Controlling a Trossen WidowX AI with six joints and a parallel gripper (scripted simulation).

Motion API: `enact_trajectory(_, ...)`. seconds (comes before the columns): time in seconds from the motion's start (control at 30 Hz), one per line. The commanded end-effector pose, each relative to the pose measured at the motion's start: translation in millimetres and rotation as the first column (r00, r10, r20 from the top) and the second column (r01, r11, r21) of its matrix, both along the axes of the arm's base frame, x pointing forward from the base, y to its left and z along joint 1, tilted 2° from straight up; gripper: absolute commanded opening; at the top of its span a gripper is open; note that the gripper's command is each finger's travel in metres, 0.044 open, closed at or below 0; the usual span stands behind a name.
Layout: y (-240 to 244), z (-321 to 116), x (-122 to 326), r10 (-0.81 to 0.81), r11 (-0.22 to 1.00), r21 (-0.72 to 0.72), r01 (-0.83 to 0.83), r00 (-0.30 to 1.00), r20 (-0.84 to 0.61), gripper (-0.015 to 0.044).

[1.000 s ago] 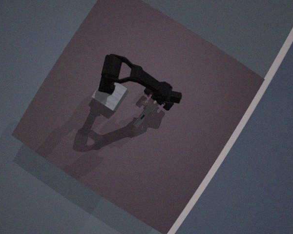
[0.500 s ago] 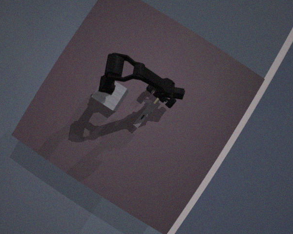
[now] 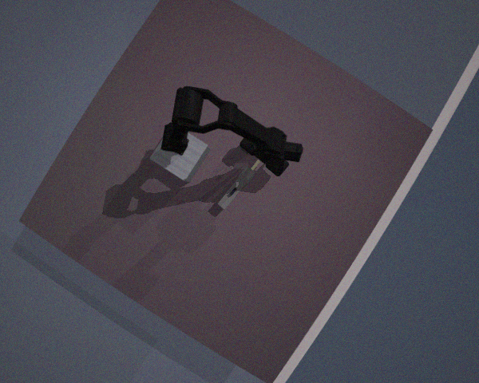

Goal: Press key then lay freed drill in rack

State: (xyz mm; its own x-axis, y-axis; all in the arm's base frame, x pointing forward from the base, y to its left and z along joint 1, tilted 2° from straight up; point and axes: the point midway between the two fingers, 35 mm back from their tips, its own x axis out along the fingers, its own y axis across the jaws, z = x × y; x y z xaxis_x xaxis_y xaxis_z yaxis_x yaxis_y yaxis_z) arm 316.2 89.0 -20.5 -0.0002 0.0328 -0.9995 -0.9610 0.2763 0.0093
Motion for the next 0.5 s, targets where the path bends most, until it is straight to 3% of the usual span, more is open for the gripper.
enact_trajectory(0.0, -2.0, -1.0, -0.8, 0.001, 1.0, 0.001, -0.001, 1.0, 0.003, 0.0368)
enact_trajectory(0.1, -3.8, -1.3, -0.6, 0.001, 1.0, 0.001, -0.001, 1.0, 0.004, 0.044)
enact_trajectory(0.47, -9.1, -2.8, -0.9, 0.001, 1.0, 0.001, -0.001, 1.0, 0.004, 0.044)
